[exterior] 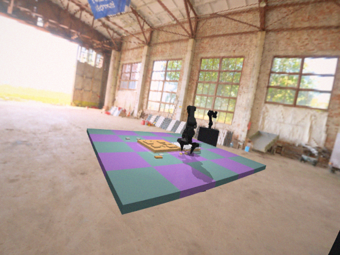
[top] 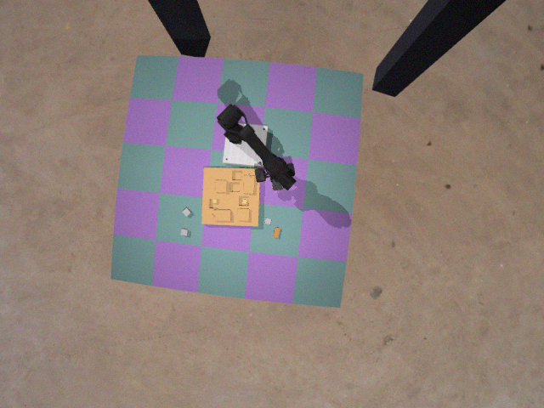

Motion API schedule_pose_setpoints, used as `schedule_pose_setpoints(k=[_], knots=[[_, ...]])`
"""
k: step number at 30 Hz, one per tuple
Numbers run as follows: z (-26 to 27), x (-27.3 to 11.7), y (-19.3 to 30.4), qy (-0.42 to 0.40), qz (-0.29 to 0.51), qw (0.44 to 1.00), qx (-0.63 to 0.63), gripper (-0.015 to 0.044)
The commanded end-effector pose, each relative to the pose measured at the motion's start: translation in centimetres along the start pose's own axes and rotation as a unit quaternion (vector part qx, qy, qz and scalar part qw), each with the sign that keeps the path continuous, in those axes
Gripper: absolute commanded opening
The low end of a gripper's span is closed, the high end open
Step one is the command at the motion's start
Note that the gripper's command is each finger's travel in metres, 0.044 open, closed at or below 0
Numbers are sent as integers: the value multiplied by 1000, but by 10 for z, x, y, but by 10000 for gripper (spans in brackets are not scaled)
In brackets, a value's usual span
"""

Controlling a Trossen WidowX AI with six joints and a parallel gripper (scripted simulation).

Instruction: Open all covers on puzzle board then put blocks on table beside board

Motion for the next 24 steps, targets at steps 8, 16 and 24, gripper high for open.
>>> schedule_pose_setpoints(k=[8, 16, 24], knots=[[1, -36, -2, -2, -5, 1000, 0, 440], [0, -61, 0, -1, -3, 1000, 0, 440], [-9, -70, -8, 0, -3, 998, 60, 335]])
Point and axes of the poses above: the point midway between the two fingers, 35 mm back from their tips, its own x axis out along the fingers, its own z axis across the jaws, y = z × x, the point moved 7 cm from there along -x, back along the fingers, and after that the axes turned 2 degrees about -x, right-handed, at the moved point
